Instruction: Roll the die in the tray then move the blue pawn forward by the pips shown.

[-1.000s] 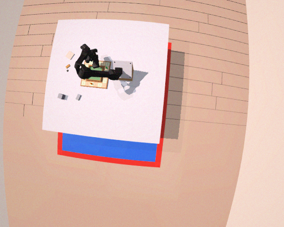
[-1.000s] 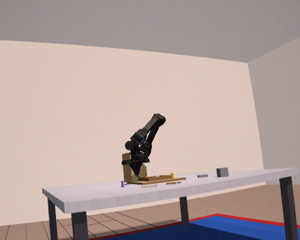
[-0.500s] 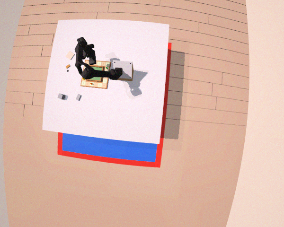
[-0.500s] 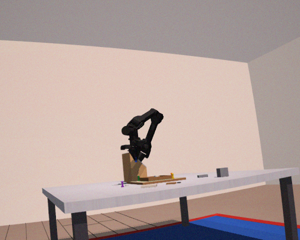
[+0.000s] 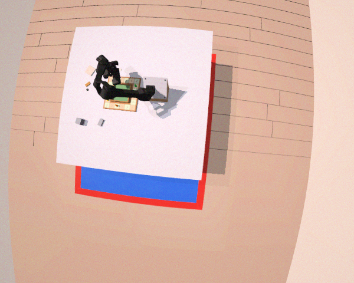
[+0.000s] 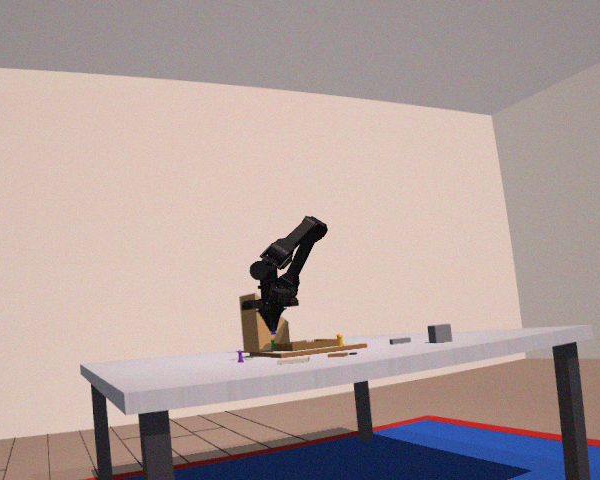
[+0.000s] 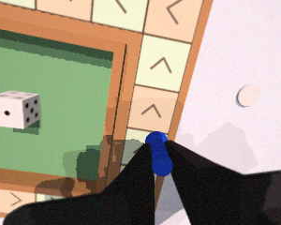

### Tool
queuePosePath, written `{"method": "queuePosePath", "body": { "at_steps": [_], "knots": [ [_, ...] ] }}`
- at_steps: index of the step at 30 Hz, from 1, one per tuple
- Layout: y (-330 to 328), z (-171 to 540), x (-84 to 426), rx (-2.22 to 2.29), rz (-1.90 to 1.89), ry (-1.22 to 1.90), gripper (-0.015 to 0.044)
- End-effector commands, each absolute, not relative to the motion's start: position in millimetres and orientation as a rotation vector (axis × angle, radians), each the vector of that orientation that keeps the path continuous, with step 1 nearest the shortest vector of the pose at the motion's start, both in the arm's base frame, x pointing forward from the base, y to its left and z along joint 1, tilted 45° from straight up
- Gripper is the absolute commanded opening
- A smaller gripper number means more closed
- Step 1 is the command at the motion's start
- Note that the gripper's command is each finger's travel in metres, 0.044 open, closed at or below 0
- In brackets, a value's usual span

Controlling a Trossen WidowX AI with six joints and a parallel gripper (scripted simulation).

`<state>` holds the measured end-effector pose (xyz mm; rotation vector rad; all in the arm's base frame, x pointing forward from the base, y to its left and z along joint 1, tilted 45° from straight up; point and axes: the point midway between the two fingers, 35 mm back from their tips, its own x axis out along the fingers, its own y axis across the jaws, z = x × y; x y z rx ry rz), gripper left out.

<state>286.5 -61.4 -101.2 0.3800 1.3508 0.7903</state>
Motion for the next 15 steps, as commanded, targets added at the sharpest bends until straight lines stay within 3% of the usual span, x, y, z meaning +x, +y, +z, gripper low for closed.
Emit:
{"method": "queuePosePath", "body": {
  "at_steps": [1,15],
  "knots": [
    [-58.4,-105.6,292.4,0.383,0.786,1.343,0.0000],
    [-33.4,-130.8,293.3,0.384,0.787,1.342,0.0000]
  ]
}}
